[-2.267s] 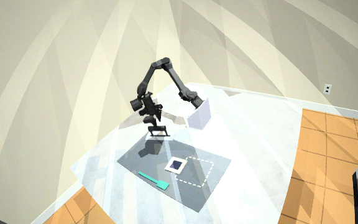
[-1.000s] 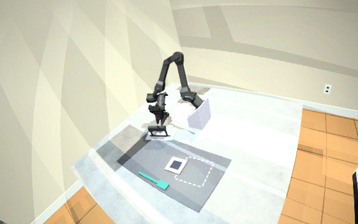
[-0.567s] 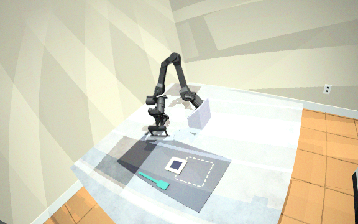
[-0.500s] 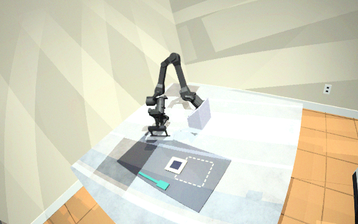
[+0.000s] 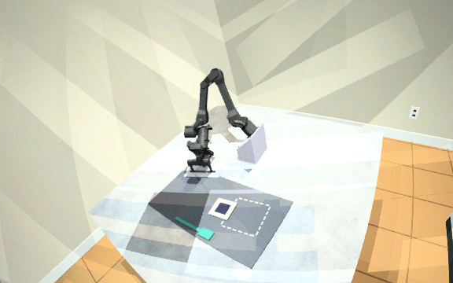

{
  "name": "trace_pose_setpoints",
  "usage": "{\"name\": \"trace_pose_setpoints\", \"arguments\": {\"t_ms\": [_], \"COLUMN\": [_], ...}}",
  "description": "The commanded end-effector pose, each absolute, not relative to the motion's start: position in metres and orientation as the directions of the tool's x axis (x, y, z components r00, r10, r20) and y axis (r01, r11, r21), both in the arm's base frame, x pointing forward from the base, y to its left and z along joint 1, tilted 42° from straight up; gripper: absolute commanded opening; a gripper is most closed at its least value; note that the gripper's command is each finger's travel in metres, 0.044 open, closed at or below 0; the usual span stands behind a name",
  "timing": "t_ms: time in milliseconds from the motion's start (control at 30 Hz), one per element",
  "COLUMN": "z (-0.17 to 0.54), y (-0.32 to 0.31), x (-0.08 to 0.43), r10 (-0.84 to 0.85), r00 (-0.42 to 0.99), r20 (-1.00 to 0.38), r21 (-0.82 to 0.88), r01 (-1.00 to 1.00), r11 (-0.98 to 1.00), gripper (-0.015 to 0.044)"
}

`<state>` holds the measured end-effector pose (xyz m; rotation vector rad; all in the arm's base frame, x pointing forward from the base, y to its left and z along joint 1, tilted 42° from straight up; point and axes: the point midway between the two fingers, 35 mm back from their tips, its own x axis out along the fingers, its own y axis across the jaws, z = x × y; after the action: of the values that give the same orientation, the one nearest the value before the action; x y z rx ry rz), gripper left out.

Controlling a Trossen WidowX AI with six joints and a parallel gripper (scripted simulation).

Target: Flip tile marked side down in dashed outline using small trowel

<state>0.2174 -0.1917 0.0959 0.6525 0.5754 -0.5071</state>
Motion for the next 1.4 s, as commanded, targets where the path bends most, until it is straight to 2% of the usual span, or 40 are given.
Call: {"name": "trace_pose_setpoints", "arguments": {"t_ms": [0,133,333,1033,1367], "z": [0.09,0.087,0.087,0.087,0.12], "y": [-0.192,-0.193,-0.193,-0.193,-0.164], "x": [0.222,0.225,0.225,0.225,0.227], "r10": [-0.254,-0.254,-0.254,-0.254,-0.253], "r00": [0.727,0.728,0.728,0.728,0.728], "r20": [-0.638,-0.637,-0.637,-0.637,-0.637], "r21": [0.415,0.416,0.416,0.416,0.416], "r01": [0.602,0.602,0.602,0.602,0.601], "r11": [0.682,0.682,0.682,0.682,0.682], "gripper": [0.03,0.03,0.0142,0.0002,0.0]}}
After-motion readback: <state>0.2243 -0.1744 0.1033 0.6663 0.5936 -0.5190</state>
